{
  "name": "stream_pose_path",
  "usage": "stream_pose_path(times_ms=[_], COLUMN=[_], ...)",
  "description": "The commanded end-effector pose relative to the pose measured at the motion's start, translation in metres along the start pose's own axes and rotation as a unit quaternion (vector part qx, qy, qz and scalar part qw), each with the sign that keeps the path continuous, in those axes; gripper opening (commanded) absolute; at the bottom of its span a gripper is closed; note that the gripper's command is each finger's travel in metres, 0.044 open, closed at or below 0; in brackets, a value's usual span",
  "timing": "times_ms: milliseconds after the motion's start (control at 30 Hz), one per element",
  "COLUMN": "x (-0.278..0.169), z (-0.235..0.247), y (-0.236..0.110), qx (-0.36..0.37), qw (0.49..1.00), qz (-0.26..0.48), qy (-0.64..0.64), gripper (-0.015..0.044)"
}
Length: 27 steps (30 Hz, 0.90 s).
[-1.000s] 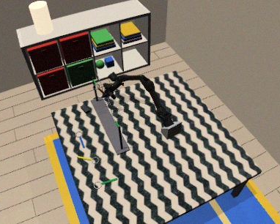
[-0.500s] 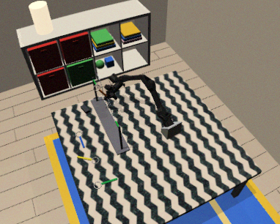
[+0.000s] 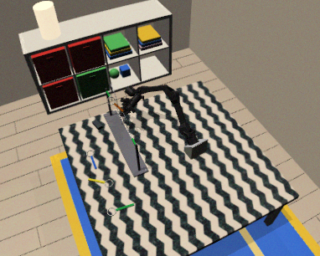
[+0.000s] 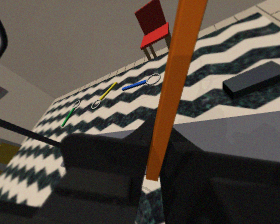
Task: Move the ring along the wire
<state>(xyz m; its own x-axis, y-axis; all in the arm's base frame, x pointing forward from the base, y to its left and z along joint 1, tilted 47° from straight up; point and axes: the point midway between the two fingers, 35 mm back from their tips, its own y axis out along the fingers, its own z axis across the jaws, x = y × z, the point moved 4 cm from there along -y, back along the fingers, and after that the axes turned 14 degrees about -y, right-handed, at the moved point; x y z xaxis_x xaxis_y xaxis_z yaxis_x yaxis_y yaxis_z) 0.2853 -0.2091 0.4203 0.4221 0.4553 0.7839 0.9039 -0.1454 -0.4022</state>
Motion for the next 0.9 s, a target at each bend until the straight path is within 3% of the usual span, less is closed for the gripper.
stream_pose_path(times_ms=[0,867], x=[0.006,0.036], z=[0.013,0.067], y=[-0.003,-0.011], qx=[0.022,0.135], qw=[0.999,0.96], qz=[-0.011,-0.046], qy=[0.035,0.24], gripper=[-0.015,-0.015])
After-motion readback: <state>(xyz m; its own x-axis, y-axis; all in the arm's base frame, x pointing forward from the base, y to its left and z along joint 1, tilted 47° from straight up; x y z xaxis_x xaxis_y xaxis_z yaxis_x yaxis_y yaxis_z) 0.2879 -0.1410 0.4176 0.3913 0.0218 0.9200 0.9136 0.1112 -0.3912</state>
